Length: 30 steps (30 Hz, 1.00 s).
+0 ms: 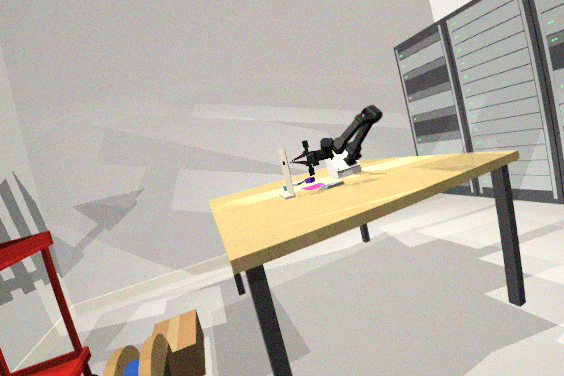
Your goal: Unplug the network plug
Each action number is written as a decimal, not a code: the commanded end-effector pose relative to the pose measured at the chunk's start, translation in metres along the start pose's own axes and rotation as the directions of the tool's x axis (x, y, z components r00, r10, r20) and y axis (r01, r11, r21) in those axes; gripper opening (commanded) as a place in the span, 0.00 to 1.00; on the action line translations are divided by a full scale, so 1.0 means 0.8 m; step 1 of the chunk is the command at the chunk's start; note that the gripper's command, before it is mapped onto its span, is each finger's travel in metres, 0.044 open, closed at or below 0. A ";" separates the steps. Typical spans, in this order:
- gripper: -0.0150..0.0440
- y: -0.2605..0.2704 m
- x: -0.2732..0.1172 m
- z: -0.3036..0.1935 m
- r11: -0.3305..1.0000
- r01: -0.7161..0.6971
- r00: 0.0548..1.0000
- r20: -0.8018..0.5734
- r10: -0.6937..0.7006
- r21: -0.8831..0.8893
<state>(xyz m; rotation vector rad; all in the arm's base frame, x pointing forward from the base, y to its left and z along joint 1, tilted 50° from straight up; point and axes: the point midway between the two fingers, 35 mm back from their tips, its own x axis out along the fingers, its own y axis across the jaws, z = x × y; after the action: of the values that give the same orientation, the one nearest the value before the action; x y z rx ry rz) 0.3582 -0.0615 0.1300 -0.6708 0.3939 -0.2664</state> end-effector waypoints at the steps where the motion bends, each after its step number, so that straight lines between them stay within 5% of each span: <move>1: 0.25 0.000 -0.003 -0.001 1.000 0.002 1.000 -0.002 -0.002 0.002; 30: 0.25 0.000 -0.020 -0.005 1.000 0.001 1.000 -0.003 -0.001 0.002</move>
<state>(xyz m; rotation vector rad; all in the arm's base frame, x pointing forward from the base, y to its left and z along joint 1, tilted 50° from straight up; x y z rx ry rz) 0.3447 -0.0580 0.1314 -0.6725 0.3954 -0.2656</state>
